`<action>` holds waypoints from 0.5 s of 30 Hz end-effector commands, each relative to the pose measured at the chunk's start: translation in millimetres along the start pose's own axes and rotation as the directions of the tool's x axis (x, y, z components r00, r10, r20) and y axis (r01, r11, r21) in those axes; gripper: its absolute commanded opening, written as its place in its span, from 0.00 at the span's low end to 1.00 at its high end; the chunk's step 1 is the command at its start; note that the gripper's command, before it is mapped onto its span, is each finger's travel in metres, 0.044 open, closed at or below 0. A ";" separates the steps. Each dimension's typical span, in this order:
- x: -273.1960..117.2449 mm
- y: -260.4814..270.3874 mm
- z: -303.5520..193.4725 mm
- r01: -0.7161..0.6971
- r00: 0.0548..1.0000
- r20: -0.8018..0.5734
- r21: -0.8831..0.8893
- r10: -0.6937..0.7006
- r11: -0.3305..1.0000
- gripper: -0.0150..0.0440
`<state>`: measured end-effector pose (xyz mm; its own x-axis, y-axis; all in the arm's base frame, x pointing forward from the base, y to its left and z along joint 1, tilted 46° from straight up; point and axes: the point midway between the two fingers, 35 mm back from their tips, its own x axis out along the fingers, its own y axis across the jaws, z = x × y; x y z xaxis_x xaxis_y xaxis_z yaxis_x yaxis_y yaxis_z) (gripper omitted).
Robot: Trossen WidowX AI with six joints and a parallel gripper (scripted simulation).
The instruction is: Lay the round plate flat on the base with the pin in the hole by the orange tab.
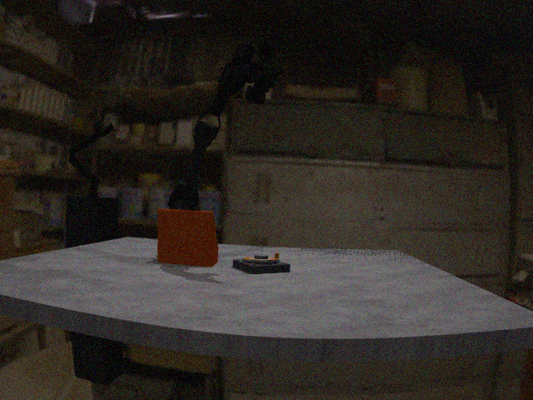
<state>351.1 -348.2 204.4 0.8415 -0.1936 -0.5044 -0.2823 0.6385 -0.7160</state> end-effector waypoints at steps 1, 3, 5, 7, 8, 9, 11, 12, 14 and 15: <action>32.0 57.7 29.0 -0.193 0.981 0.067 0.164 0.184 0.968 0.25; 44.3 87.4 45.9 -0.291 0.956 0.099 0.234 0.275 0.928 0.25; 53.4 117.2 62.3 -0.385 0.923 0.128 0.297 0.363 0.874 0.25; 57.8 137.2 73.0 -0.443 0.896 0.144 0.336 0.420 0.831 0.25; 60.0 150.1 79.7 -0.479 0.877 0.154 0.360 0.456 0.801 0.25; 62.4 171.6 90.7 -0.535 0.841 0.169 0.398 0.514 0.745 0.25; 63.4 207.4 108.2 -0.615 0.773 0.187 0.457 0.606 0.643 0.25; 62.6 223.0 115.5 -0.644 0.740 0.194 0.481 0.644 0.595 0.25; 58.6 255.7 130.0 -0.692 0.664 0.202 0.532 0.720 0.489 0.25; 57.9 259.4 131.5 -0.696 0.655 0.202 0.537 0.728 0.476 0.25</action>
<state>396.9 -133.7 73.2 0.5390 0.4041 -0.7390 -0.4924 0.8630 0.1128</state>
